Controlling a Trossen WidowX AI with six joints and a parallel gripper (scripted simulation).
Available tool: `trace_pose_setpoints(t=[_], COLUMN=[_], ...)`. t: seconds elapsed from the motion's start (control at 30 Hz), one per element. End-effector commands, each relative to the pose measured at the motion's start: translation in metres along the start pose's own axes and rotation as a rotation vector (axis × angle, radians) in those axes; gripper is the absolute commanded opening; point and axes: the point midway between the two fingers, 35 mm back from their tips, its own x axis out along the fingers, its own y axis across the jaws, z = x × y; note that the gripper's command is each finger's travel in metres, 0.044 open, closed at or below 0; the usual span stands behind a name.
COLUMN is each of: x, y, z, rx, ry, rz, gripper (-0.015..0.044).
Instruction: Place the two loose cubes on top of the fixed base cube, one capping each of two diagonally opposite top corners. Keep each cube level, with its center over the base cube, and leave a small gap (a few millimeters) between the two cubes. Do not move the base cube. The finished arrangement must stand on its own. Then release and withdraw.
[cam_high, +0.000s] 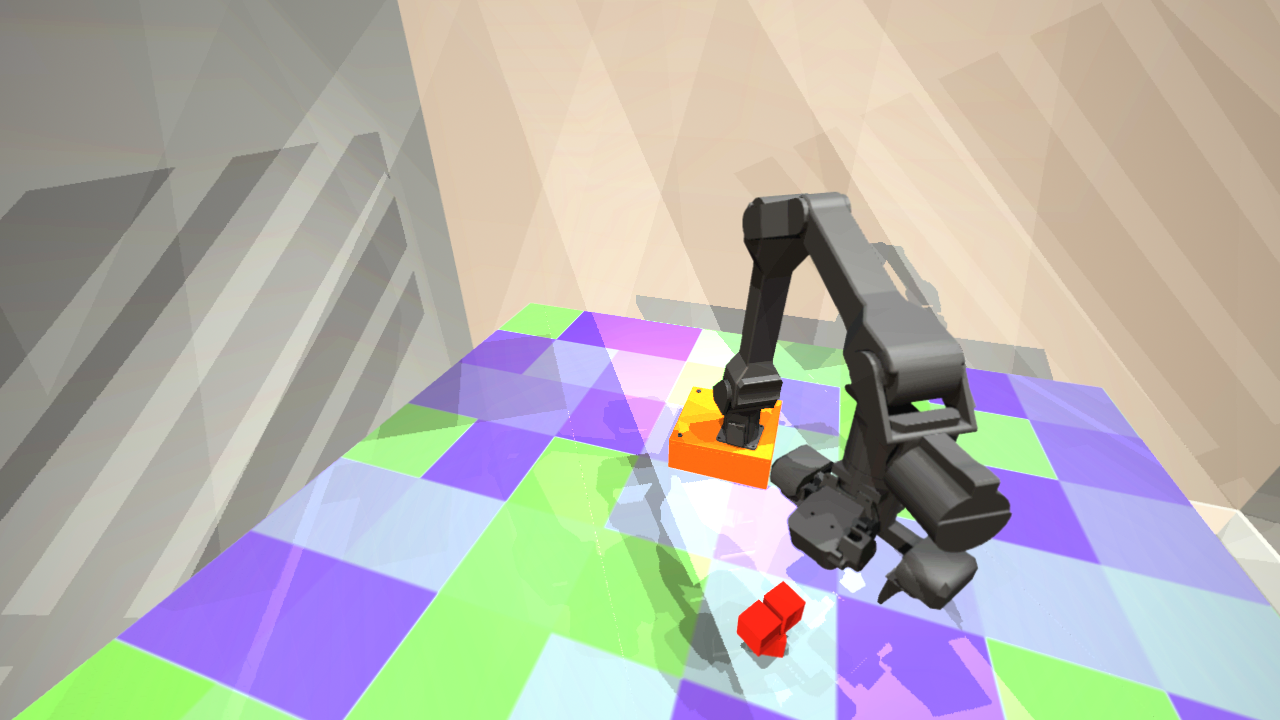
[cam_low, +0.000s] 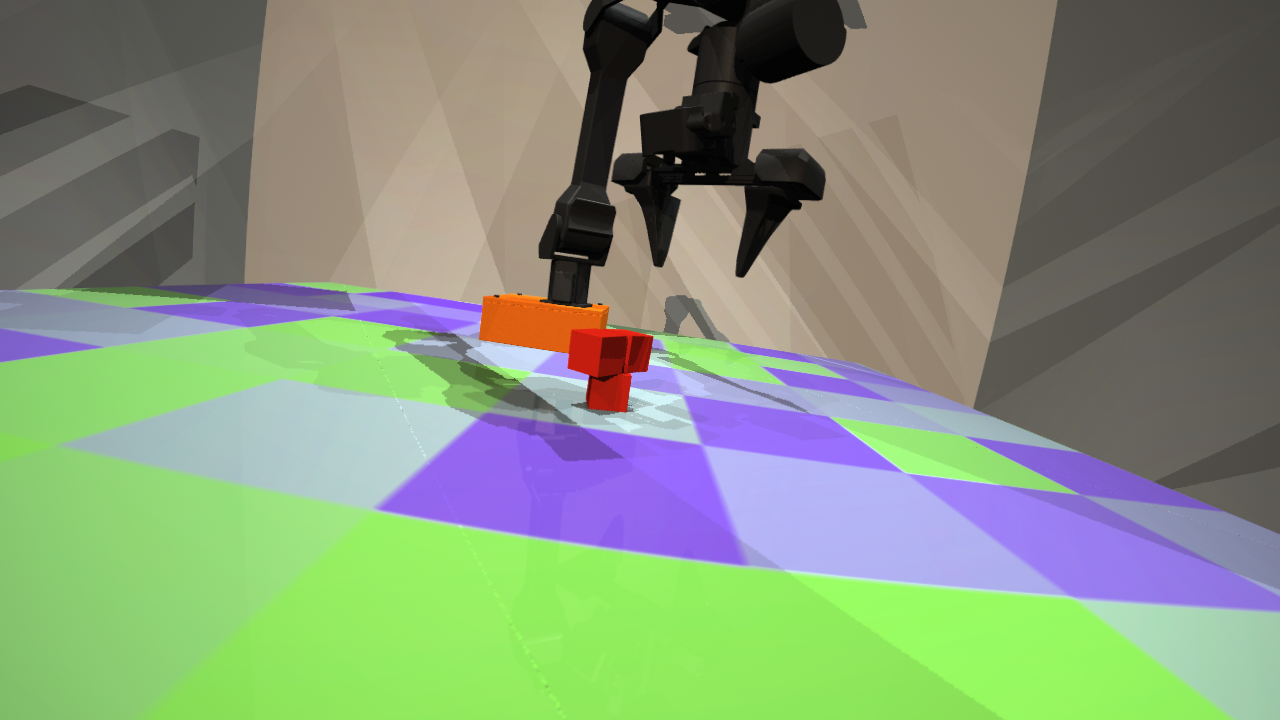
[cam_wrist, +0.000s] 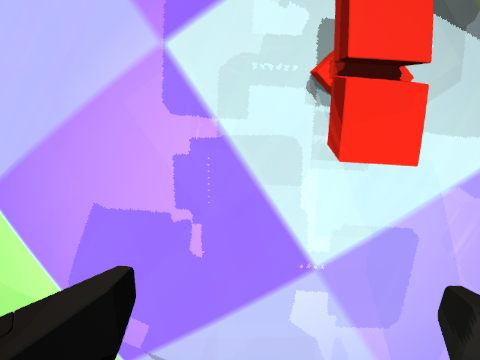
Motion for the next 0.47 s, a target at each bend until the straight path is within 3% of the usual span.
trace_pose_setpoints(t=[0.0,0.43], x=[0.0022,0.0020], y=[0.0234,0.0273], z=[-0.0439,-0.0523], rx=[-0.015,-0.015], ry=[0.010,0.011], rz=[-0.011,-0.010], gripper=[0.0400,0.0400])
